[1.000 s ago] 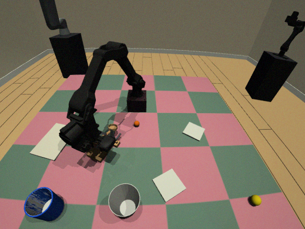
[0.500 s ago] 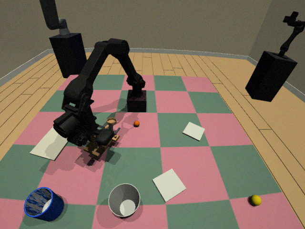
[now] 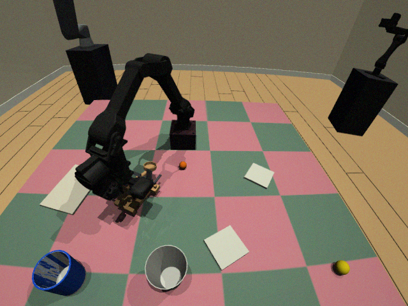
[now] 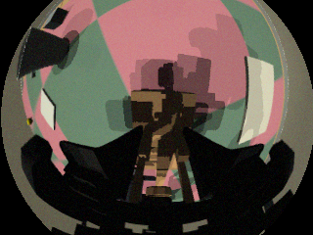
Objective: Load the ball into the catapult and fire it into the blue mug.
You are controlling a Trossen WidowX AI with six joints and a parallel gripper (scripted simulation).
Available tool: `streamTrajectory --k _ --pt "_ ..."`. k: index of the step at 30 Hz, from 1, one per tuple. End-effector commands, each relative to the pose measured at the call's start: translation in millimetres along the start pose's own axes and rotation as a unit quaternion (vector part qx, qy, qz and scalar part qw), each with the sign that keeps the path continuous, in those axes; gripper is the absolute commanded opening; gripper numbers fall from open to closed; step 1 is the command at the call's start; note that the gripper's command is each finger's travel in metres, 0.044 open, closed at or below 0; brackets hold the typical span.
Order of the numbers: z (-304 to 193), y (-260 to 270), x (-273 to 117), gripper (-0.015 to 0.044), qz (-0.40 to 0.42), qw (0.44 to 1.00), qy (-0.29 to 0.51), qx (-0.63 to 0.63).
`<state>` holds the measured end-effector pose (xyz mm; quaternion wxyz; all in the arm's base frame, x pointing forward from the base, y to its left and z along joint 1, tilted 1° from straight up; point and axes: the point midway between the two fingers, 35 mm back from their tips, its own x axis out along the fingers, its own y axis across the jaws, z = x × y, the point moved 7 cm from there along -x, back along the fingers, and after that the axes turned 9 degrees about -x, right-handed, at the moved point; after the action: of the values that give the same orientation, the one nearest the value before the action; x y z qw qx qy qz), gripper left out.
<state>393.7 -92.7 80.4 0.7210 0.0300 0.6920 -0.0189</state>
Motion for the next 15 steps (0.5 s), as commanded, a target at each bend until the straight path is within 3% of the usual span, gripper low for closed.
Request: streamTrajectory --k 1,15 --pt "0 0 8 0.0000 0.001 1.000 0.001 -0.002" --pt "-1 0 21 0.0000 0.000 1.000 0.000 -0.001"
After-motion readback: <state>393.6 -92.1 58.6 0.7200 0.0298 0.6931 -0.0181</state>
